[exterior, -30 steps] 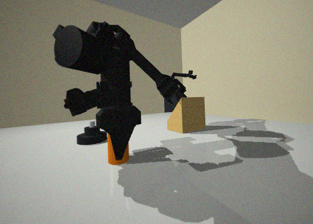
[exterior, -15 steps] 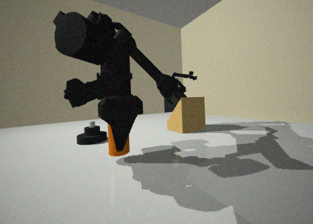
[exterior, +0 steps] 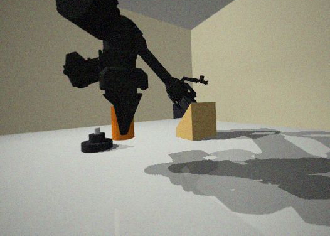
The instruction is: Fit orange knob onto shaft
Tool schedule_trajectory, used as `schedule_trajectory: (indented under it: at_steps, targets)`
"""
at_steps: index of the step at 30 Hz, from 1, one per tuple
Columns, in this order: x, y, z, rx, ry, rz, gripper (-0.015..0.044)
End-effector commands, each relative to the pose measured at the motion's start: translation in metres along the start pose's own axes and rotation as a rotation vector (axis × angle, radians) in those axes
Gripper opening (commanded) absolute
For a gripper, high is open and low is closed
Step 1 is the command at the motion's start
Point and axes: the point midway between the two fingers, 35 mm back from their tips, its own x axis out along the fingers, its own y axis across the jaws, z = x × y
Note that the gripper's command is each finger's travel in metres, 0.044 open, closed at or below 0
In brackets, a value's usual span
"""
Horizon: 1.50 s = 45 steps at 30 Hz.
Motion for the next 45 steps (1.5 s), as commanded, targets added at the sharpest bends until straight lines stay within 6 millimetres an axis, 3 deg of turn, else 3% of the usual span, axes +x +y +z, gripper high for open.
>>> schedule_trajectory:
  at_steps: [1, 21, 26, 45]
  targets:
    - [-0.017, 0.002, 0.003, 0.015, -0.006, 0.016, 0.0000]
    - [-0.078, 0.000, 0.000, 0.016, -0.005, 0.012, 0.0000]
    - [-0.077, -0.004, 0.003, 0.015, -0.005, 0.013, 0.0000]
    - [-0.064, -0.057, 0.035, 0.009, -0.003, 0.030, 0.0000]
